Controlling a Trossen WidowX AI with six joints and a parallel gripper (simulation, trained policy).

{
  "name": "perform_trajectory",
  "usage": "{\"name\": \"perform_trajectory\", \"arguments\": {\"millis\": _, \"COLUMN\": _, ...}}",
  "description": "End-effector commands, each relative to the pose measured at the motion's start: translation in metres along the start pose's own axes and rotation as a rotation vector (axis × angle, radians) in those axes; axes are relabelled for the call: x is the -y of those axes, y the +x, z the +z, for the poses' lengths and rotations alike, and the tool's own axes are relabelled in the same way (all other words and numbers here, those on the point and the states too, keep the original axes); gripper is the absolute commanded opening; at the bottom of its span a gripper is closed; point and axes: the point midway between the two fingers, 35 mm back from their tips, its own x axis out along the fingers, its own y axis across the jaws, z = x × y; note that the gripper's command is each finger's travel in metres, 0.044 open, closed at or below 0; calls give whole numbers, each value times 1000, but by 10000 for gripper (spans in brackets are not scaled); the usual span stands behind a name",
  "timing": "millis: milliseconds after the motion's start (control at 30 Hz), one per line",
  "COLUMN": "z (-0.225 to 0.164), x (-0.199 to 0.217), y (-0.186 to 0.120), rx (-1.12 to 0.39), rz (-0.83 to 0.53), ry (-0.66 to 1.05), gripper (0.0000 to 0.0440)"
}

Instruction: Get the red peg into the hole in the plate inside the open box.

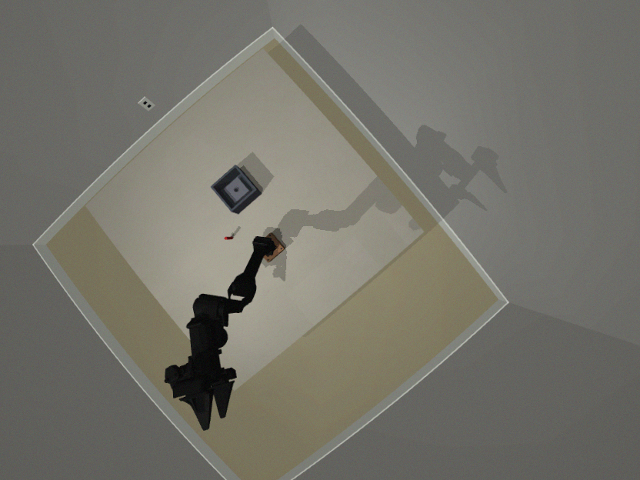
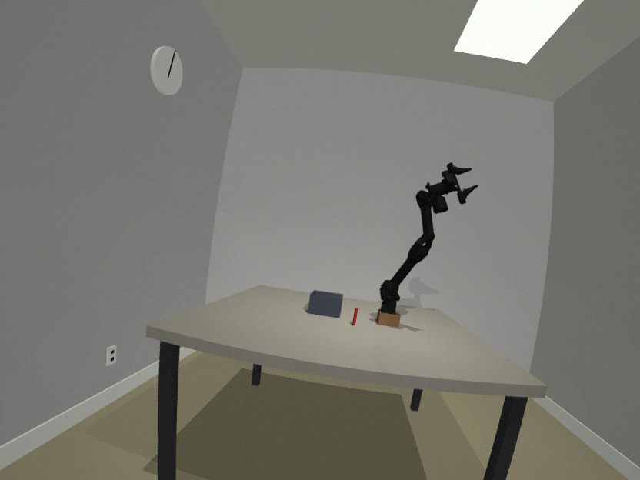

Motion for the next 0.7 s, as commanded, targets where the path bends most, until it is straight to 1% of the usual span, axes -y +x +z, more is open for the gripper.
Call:
{"name": "perform_trajectory", "arguments": {"millis": 0, "z": -3, "x": -5, "y": -2, "rx": -3, "rz": 14, "ry": -3, "gripper": 425}}
{"name": "perform_trajectory", "arguments": {"millis": 33, "z": -6, "x": -11, "y": -5, "rx": -7, "rz": 35, "ry": -4, "gripper": 440}}
{"name": "perform_trajectory", "arguments": {"millis": 200, "z": -32, "x": -55, "y": -26, "rx": -62, "rz": 190, "ry": 36, "gripper": 440}}
{"name": "perform_trajectory", "arguments": {"millis": 333, "z": -51, "x": -89, "y": -50, "rx": -114, "rz": 315, "ry": 76, "gripper": 440}}
{"name": "perform_trajectory", "arguments": {"millis": 500, "z": -70, "x": -131, "y": -87, "rx": -178, "rz": 473, "ry": 122, "gripper": 440}}
{"name": "perform_trajectory", "arguments": {"millis": 667, "z": -86, "x": -168, "y": -131, "rx": -246, "rz": 630, "ry": 160, "gripper": 440}}
